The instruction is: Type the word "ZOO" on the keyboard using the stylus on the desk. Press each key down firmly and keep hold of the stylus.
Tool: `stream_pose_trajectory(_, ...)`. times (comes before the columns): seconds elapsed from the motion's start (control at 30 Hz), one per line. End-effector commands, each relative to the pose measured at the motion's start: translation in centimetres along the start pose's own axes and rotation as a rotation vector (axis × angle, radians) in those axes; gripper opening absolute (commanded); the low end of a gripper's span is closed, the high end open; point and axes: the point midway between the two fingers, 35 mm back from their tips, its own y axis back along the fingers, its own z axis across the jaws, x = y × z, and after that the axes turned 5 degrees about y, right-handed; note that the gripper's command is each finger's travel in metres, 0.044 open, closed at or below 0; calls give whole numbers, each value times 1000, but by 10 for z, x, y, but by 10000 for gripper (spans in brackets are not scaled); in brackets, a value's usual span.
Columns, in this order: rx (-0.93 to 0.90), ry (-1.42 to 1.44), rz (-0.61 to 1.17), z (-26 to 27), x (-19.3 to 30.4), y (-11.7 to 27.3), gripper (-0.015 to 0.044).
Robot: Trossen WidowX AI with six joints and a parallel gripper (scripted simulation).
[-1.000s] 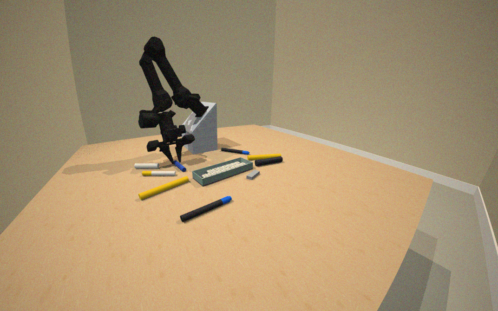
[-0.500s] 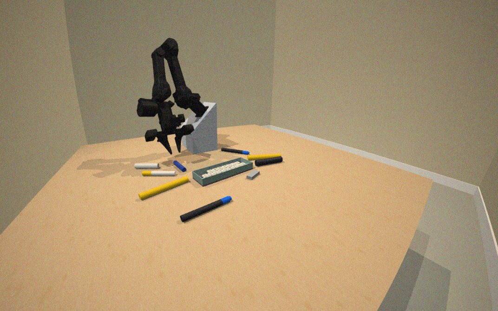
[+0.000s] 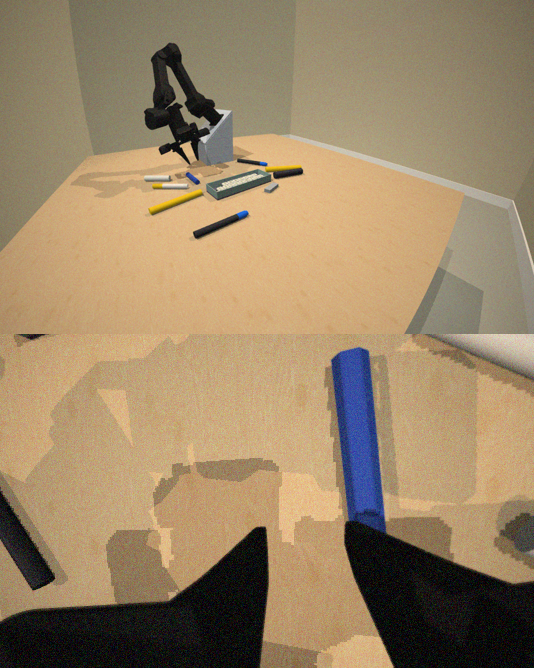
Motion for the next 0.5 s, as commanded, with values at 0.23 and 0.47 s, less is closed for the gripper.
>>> stream_pose_trajectory(0.23, -39, -26, 561, 5, -19, -3, 150)
stream_pose_trajectory(0.47, 209, 33, 800, -12, -43, 2, 150)
